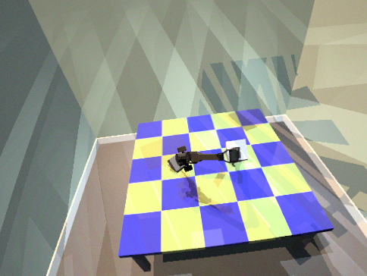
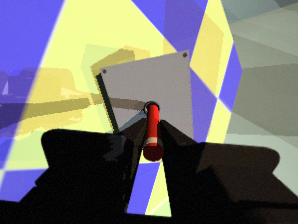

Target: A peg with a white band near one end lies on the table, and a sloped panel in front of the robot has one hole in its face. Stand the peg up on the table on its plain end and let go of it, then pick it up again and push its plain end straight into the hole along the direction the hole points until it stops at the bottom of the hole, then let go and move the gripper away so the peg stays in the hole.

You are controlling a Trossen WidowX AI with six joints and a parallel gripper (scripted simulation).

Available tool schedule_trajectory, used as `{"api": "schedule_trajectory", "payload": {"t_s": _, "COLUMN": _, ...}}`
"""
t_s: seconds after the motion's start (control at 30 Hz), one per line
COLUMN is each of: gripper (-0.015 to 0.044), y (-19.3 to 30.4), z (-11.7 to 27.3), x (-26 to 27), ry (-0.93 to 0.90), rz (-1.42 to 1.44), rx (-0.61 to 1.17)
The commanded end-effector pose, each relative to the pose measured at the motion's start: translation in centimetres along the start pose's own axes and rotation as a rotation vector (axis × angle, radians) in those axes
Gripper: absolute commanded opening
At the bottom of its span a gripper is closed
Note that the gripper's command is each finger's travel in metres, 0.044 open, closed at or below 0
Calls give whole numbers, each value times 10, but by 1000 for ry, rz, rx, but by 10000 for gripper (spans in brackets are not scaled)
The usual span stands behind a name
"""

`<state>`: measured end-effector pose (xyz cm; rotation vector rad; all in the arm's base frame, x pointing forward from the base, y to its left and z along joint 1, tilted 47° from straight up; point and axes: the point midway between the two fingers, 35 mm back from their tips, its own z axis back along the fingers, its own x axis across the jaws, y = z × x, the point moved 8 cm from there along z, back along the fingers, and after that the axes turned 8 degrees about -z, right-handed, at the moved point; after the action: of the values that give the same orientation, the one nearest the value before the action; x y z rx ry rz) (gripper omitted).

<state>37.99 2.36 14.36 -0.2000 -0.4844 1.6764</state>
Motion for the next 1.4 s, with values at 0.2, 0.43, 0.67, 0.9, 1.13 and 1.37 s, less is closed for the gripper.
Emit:
{"api": "schedule_trajectory", "payload": {"t_s": 0.2, "gripper": 0, "y": 0, "z": 0, "x": 0, "ry": 0, "rz": 0, "rx": 2}}
{"api": "schedule_trajectory", "payload": {"t_s": 0.43, "gripper": 0, "y": 2, "z": -2, "x": 0, "ry": 0, "rz": 0, "rx": 2}}
{"api": "schedule_trajectory", "payload": {"t_s": 0.67, "gripper": 0, "y": 3, "z": -4, "x": 1, "ry": 0, "rz": 0, "rx": 2}}
{"api": "schedule_trajectory", "payload": {"t_s": 0.9, "gripper": 0, "y": 4, "z": -9, "x": 1, "ry": 0, "rz": 0, "rx": 2}}
{"api": "schedule_trajectory", "payload": {"t_s": 1.13, "gripper": 0, "y": 4, "z": -13, "x": 1, "ry": 0, "rz": 0, "rx": 2}}
{"api": "schedule_trajectory", "payload": {"t_s": 1.37, "gripper": 0, "y": 4, "z": -18, "x": 1, "ry": 0, "rz": 0, "rx": 2}}
